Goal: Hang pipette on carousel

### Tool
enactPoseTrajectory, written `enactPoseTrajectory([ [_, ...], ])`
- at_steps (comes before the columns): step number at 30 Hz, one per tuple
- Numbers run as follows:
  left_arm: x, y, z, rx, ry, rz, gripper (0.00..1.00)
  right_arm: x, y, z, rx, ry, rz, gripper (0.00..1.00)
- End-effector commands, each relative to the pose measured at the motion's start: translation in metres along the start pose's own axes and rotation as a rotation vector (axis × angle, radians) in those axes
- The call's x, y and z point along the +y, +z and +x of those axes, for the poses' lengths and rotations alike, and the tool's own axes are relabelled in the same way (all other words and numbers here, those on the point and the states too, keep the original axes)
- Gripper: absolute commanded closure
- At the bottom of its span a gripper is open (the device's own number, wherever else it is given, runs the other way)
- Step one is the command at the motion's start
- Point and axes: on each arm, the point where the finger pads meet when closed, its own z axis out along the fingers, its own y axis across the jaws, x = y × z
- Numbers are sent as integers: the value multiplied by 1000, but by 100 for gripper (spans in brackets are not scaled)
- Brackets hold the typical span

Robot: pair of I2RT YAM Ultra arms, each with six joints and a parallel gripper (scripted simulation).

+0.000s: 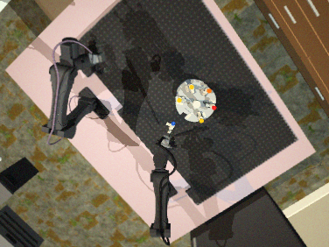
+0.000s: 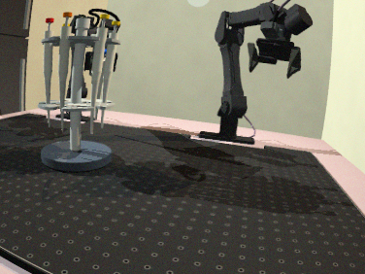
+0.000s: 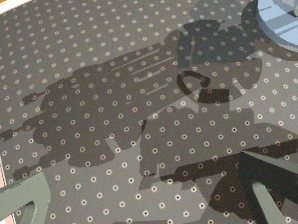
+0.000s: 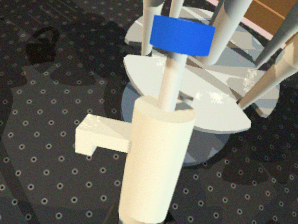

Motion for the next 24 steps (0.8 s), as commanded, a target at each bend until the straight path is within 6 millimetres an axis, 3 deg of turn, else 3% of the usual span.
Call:
enactPoseTrajectory([
  [1,3,-4,-7,-29,16,-8,0,4,-1,-31,-95,10,-5,88],
  [6,3,-4,-7,-29,16,-8,0,3,-6,-23,-122,6,-8,88],
  [12,3,-4,-7,-29,16,-8,0,4,-7,-36,-268,6,-9,88],
  [16,3,-4,-7,-29,16,-8,0,3,4,-31,-312,-1,1,88],
  [18,3,-4,-7,-29,16,-8,0,4,-2,-51,-353,12,-4,88],
  [24,3,-4,-7,-29,16,-8,0,5,-2,-51,-352,11,-7,88],
])
